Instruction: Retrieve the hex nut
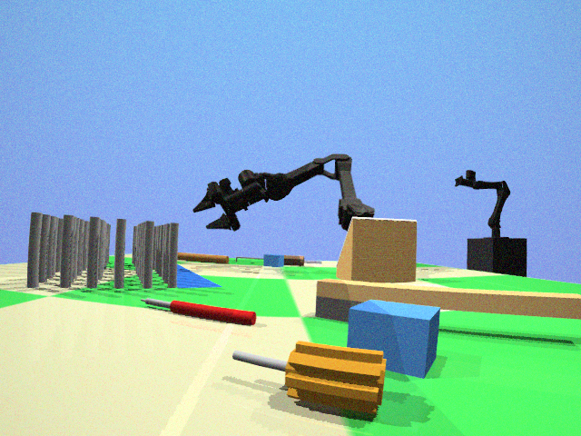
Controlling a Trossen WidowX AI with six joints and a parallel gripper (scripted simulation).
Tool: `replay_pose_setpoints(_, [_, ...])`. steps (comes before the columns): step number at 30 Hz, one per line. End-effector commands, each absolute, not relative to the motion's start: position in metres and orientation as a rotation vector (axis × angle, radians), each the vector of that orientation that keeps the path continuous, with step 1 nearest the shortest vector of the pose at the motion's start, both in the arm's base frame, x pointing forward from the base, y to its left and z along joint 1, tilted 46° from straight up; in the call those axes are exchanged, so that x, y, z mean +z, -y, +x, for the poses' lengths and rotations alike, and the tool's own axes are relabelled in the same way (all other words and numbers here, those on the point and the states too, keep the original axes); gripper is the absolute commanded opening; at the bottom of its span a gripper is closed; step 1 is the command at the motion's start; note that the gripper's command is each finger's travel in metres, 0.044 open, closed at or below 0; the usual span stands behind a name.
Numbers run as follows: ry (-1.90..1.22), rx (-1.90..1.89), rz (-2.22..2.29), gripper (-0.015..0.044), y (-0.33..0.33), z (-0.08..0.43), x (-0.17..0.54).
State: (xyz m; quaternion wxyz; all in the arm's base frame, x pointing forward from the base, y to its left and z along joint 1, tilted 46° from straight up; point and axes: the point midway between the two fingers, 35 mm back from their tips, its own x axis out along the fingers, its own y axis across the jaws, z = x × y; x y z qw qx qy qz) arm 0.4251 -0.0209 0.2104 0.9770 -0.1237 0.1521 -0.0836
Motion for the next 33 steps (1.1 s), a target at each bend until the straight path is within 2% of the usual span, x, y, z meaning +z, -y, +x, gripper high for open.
replay_pose_setpoints(1, [-0.438, 0.02, -0.35, 0.044, -0.03, 0.419, 0.159])
replay_pose_setpoints(5, [-0.504, 0.148, -0.416, 0.044, -0.064, 0.41, 0.131])
replay_pose_setpoints(33, [-0.504, 0.148, -0.416, 0.044, -0.064, 0.41, 0.131])
